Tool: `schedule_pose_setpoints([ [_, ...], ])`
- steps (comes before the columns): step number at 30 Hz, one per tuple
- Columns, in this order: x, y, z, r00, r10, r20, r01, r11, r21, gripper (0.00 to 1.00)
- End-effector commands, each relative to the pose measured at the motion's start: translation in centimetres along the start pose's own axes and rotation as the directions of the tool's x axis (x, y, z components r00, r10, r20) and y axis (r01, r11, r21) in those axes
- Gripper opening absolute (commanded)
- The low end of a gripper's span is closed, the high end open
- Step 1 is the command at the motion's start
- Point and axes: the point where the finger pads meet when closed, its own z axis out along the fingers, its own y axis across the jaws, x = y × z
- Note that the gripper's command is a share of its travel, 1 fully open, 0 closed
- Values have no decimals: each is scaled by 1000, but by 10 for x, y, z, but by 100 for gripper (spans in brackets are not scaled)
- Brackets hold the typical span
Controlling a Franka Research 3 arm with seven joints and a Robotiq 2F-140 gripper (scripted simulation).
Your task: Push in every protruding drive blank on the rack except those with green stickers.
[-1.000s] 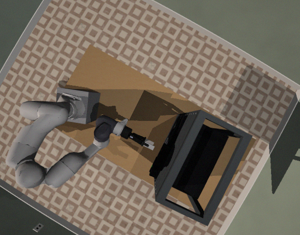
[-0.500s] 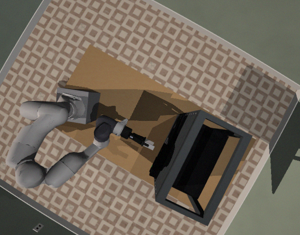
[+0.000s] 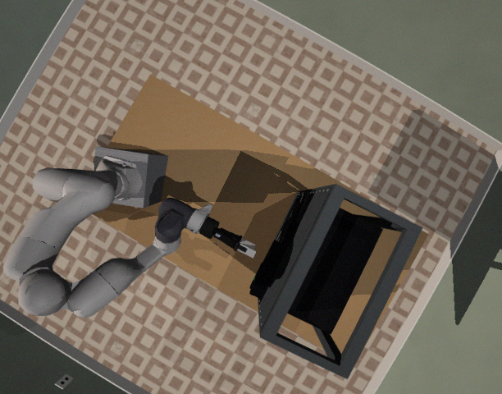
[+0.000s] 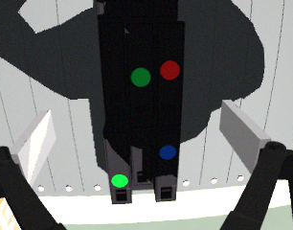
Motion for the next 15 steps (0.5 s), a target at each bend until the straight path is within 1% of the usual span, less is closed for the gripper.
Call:
schedule_pose_setpoints([
  [1, -8, 0, 1, 1000, 17, -11, -17, 1000, 1, 100],
  [2, -8, 0, 1, 1000, 17, -11, -17, 1000, 1, 100],
  [3, -13, -1, 1, 1000, 17, -11, -17, 1000, 1, 100],
  [15, -81, -4, 6, 1000, 17, -11, -17, 1000, 1, 100],
])
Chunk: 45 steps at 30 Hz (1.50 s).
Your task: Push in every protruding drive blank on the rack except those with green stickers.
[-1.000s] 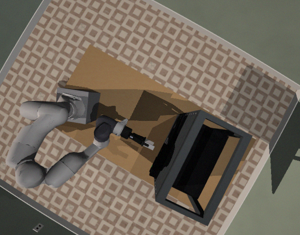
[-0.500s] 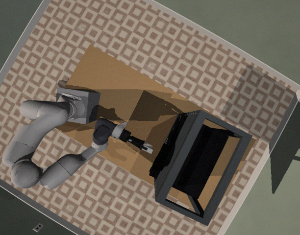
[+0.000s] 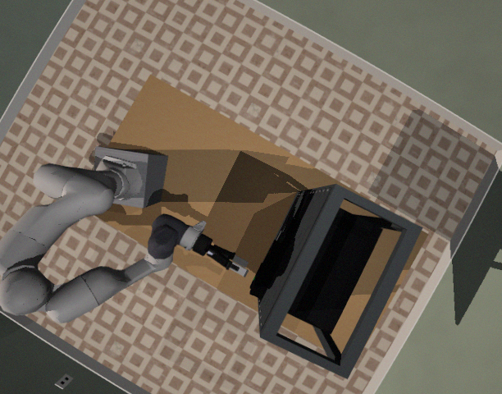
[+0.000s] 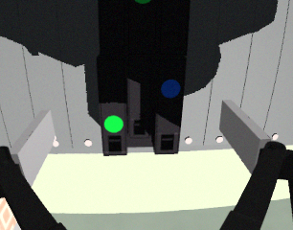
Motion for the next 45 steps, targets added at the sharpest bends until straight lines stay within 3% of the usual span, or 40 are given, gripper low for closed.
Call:
schedule_pose_setpoints([
  [1, -8, -3, 0, 998, 47, -34, -46, 999, 9, 100],
  [11, -25, -5, 2, 998, 47, -34, -46, 999, 9, 100],
  [45, -26, -5, 2, 998, 47, -34, -46, 999, 9, 100],
])
